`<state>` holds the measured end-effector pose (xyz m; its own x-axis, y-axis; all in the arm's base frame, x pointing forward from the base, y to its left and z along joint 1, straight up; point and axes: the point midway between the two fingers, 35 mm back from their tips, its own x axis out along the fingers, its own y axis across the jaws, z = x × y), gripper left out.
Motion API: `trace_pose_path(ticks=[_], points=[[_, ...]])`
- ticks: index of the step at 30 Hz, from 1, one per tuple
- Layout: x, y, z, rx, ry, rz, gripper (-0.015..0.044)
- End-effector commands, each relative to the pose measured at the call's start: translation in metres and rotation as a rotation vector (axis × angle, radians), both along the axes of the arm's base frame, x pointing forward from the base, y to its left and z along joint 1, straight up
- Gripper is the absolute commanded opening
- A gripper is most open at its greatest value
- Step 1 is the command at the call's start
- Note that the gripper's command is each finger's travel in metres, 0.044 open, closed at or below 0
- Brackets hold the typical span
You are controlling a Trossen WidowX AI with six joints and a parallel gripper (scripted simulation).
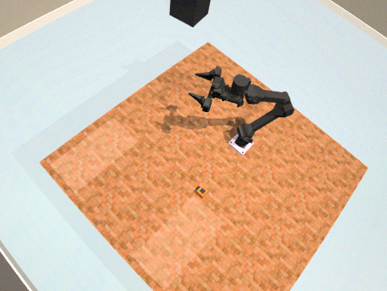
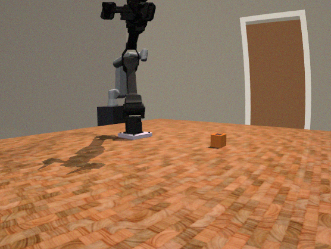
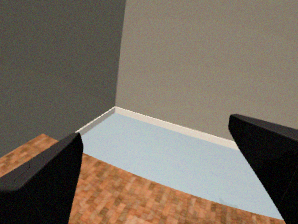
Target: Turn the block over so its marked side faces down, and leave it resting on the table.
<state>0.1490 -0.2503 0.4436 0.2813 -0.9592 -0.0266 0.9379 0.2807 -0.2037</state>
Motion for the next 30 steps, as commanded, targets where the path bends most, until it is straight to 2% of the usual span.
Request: trace_pose_path(ticks=[1, 9, 16, 23, 30], points=[[0.057, 0.003, -0.031, 0.117, 0.1, 0.165, 0.044], [0.122, 0.02, -0.079, 0.273, 0.245, 0.351, 0.044], [0.193, 0.073, -0.158, 0.524, 0.488, 0.588, 0.044], [0.227, 0.141, -0.231, 0.815, 0.719, 0.721, 0.044], [0.23, 0.221, -0.299, 1.124, 1.005, 0.744, 0.044]])
